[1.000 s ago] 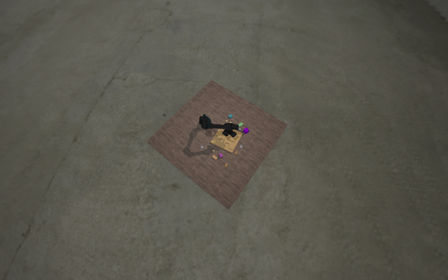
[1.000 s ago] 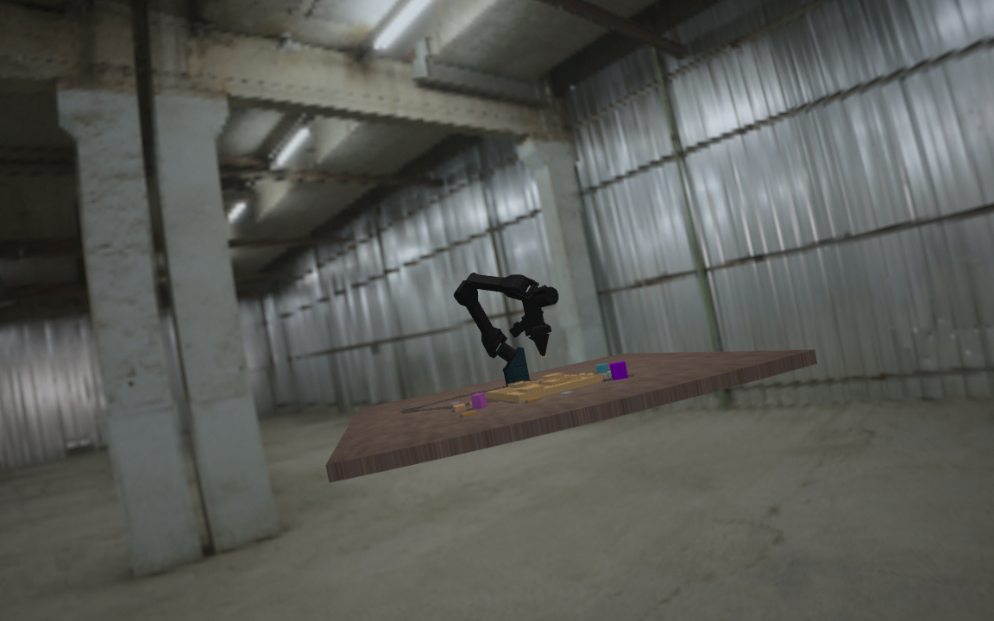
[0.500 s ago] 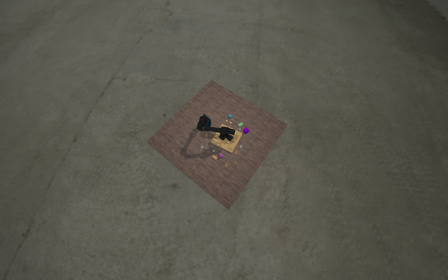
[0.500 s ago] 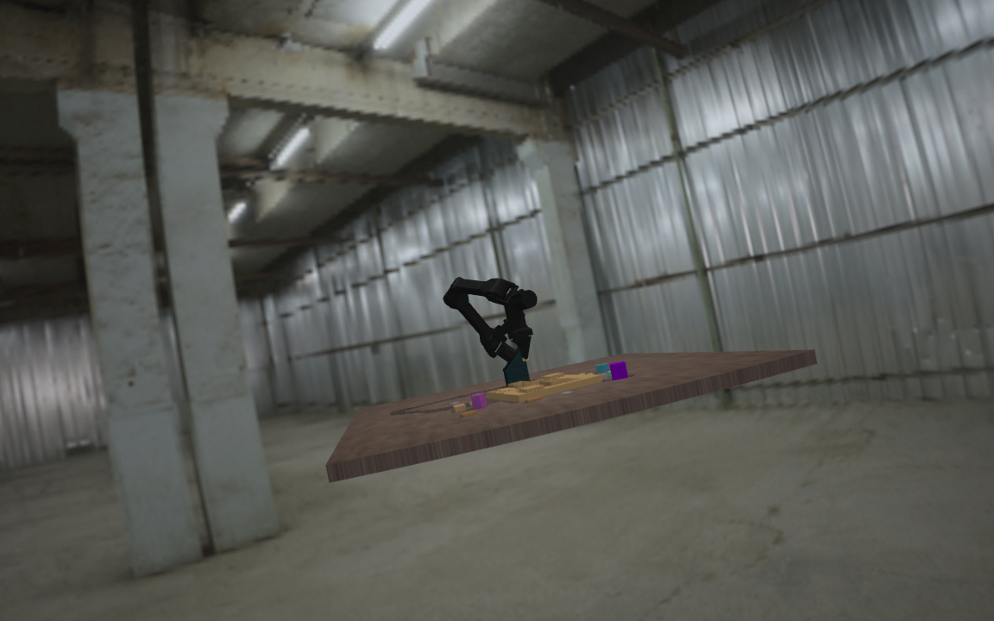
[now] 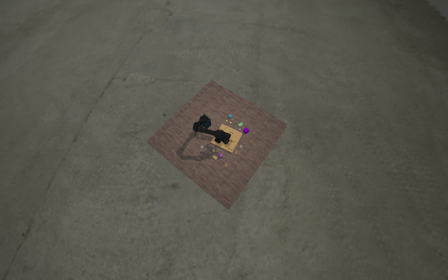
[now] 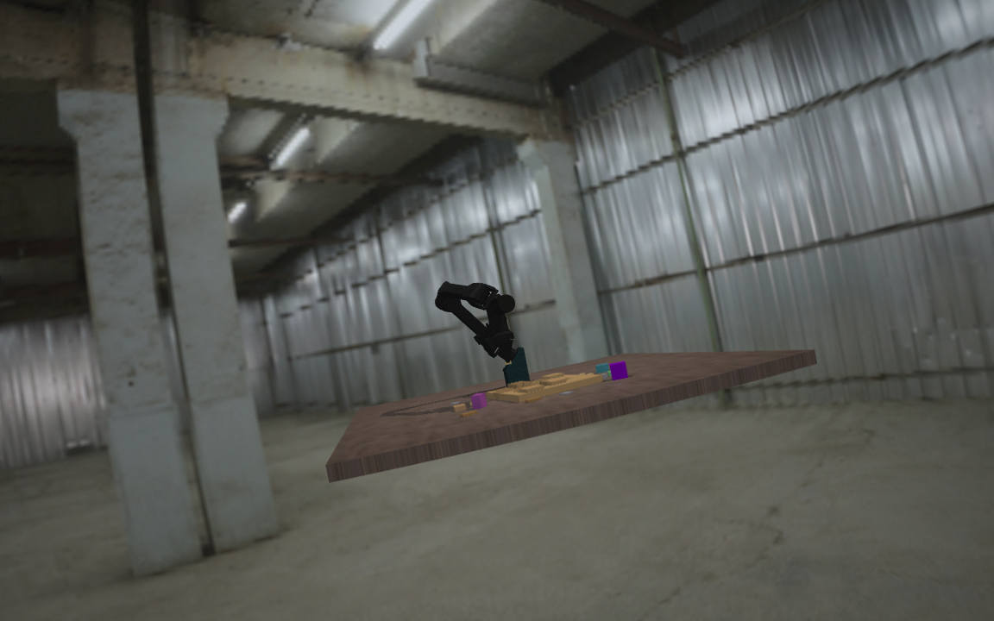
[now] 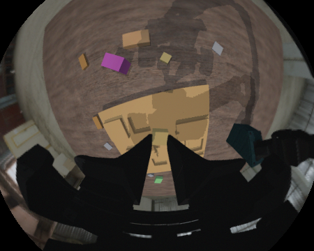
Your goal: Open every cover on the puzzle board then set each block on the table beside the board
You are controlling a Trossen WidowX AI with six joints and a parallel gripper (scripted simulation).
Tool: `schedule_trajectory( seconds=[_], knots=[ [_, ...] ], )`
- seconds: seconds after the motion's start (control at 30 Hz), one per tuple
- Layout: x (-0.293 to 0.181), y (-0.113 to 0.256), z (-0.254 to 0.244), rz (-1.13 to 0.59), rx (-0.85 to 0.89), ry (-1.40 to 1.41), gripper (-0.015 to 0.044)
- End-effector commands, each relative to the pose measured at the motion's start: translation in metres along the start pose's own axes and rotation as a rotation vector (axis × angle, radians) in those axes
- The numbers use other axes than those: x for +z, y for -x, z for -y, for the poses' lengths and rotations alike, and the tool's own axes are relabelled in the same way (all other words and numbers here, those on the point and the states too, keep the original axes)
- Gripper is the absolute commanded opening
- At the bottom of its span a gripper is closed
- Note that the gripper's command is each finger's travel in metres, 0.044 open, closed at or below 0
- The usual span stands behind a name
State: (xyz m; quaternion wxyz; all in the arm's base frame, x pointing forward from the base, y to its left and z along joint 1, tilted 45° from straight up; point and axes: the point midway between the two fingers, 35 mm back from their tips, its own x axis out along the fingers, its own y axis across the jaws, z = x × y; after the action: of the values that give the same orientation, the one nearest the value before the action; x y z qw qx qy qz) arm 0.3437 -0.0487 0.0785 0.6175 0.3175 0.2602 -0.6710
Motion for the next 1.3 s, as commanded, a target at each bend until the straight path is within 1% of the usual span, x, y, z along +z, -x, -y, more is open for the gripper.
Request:
schedule_trajectory(
  seconds=[0.0,0.6,1.27],
  knots=[
    [0.017,0.002,0.003,0.004,0.006,0.001,0.008],
    [0.084,0.003,0.026,0.021,0.006,-0.001,0.008],
    [0.148,0.004,0.065,0.056,-0.001,-0.004,0.008]
  ],
)
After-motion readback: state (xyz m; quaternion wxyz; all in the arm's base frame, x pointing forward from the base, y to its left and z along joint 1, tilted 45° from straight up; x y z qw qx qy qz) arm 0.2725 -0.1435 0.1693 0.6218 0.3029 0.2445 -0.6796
